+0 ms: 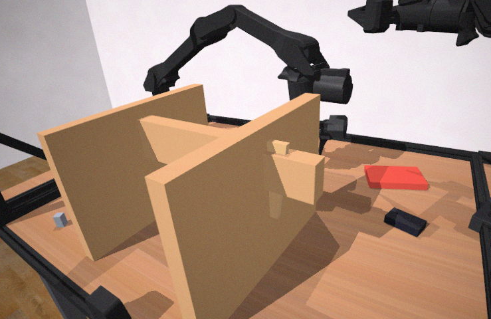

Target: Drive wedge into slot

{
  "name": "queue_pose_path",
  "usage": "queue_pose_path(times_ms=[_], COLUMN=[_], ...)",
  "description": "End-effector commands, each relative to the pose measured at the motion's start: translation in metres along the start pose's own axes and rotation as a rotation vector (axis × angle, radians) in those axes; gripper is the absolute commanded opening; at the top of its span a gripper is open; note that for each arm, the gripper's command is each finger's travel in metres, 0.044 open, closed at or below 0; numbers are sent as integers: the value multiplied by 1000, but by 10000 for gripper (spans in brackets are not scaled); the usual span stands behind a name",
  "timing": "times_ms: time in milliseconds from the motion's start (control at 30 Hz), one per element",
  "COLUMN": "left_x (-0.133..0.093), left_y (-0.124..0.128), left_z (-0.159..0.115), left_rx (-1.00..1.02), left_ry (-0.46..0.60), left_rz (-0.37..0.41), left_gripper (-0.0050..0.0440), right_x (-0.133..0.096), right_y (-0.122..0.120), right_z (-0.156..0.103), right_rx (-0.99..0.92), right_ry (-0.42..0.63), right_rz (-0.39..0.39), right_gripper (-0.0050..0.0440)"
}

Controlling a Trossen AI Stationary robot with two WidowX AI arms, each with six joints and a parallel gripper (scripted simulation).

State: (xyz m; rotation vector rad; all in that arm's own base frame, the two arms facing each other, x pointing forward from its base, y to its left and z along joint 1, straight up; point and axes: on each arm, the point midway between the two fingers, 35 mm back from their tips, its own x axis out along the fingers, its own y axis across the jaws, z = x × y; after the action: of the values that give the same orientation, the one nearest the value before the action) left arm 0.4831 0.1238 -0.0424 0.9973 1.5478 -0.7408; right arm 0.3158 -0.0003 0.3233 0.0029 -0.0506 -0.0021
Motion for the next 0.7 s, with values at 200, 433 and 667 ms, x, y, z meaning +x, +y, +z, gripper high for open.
queue_pose_path(times_ms=[200,433,667], left_x=[-4,10,14], left_y=[-2,-3,-3], left_z=[3,6,7], left_rx=[292,293,293], left_ry=[45,45,45], left_rz=[17,17,17], left_gripper=[289,289,289], right_x=[0,0,0], right_y=[0,0,0], right_z=[0,0,0], right_rx=[-3,-3,-3], right_ry=[1,1,1], right_rz=[2,2,2], right_gripper=[440,440,440])
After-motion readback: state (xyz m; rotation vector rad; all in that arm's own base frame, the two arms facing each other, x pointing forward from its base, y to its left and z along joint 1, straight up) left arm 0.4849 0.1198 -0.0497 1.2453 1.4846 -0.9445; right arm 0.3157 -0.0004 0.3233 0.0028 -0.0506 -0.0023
